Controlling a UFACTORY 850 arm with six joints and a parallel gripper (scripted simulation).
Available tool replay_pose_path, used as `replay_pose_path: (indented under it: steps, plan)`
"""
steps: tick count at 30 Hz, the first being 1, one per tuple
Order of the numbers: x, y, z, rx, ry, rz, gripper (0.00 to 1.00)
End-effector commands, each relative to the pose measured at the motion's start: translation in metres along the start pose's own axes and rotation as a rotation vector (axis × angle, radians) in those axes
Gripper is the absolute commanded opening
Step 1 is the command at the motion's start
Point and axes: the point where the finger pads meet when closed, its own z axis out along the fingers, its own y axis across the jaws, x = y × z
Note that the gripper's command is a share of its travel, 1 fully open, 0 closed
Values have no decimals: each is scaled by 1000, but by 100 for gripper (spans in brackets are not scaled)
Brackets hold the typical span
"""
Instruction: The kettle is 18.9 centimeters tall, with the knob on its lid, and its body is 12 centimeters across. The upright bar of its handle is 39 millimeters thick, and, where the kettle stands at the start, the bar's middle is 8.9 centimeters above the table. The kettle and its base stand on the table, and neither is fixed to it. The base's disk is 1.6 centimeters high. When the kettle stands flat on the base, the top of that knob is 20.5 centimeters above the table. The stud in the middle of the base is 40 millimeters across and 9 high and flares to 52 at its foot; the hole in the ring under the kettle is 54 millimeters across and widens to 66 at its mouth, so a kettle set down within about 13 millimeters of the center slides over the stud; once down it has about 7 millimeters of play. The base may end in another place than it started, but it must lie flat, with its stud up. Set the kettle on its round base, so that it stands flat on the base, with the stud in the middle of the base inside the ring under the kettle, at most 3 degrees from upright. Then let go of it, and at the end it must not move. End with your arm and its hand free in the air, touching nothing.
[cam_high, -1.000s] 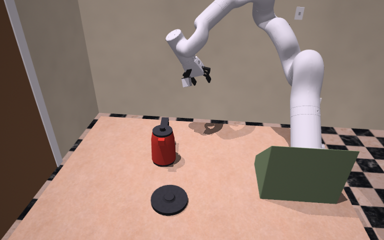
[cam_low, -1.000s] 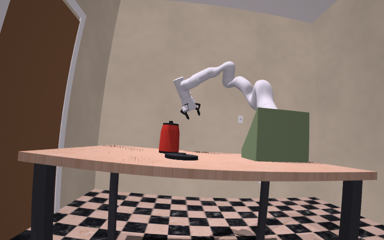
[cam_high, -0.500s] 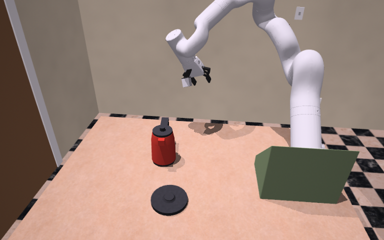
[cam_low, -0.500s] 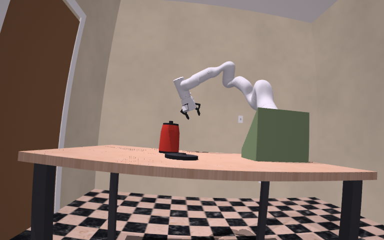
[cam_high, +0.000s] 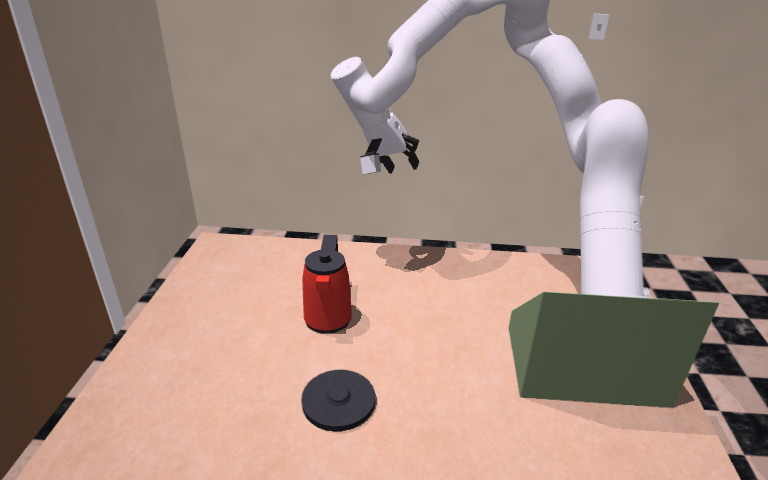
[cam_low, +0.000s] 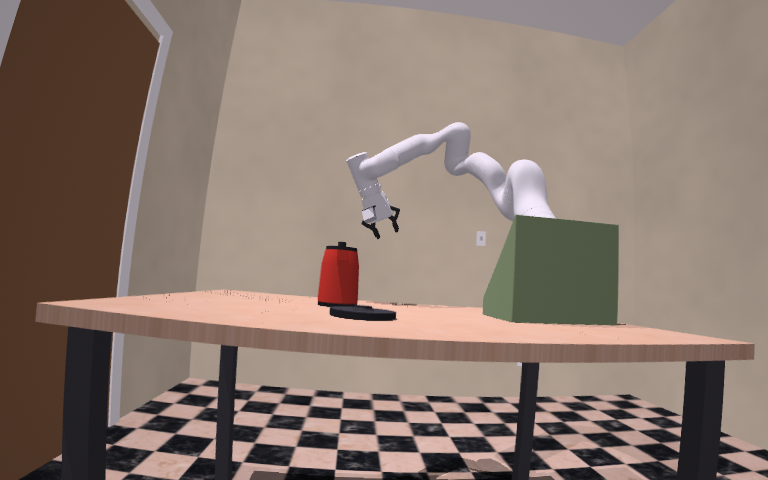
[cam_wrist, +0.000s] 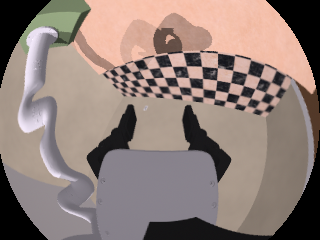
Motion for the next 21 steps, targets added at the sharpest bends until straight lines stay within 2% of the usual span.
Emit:
replay_pose_path:
  steps: [1, 4, 6, 13, 19, 21]
  plan:
    - [11, -2, -5, 2, 39, 22, 81]
    - [16, -2, -7, 3, 55, 31, 81]
    - [28, -4, -12, 7, 92, 52, 81]
    - [79, -14, -39, 36, 263, 157, 81]
    - [133, -25, -77, 90, 445, 279, 81]
    - [133, -25, -77, 90, 445, 279, 81]
